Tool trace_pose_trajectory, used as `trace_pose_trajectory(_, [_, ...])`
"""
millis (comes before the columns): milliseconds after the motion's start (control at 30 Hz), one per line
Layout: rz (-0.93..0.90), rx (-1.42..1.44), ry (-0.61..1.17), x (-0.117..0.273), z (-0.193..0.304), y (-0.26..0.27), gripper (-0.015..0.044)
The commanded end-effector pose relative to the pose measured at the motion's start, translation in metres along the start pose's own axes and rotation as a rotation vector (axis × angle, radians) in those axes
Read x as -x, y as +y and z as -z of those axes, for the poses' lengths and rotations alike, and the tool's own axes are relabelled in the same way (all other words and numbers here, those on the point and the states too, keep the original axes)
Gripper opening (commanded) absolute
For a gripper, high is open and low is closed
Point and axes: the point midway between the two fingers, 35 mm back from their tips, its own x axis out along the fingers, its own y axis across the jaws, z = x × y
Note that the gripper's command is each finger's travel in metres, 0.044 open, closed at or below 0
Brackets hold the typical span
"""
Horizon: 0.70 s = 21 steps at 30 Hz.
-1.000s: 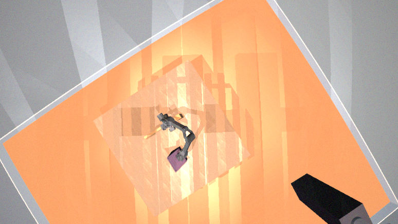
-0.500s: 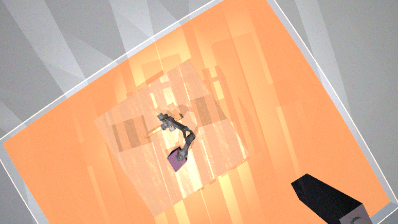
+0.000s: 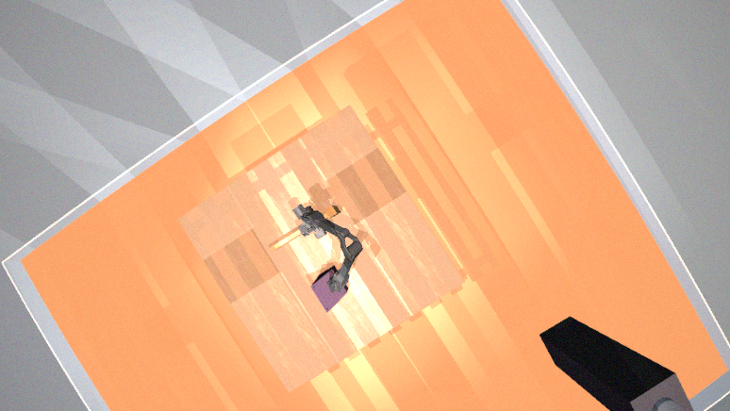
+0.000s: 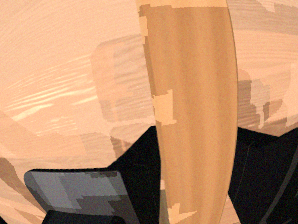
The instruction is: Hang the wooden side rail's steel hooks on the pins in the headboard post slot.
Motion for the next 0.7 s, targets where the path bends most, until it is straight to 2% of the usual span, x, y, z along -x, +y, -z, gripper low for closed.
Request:
trace_pose_trajectory(0, [0.011,-0.012,0.010,0.001,0.003,-0.002,0.0000])
trace_pose_trajectory(133, [0.011,-0.012,0.010,0.000,0.003,-0.002,0.0000])
trace_pose_trajectory(533, [0.000,0.001,0.000,0.000,0.000,0.000,0.0315])
trace_pose_trajectory(667, [0.005,-0.005,0.003,0.017,-0.001,0.000,0.0420])
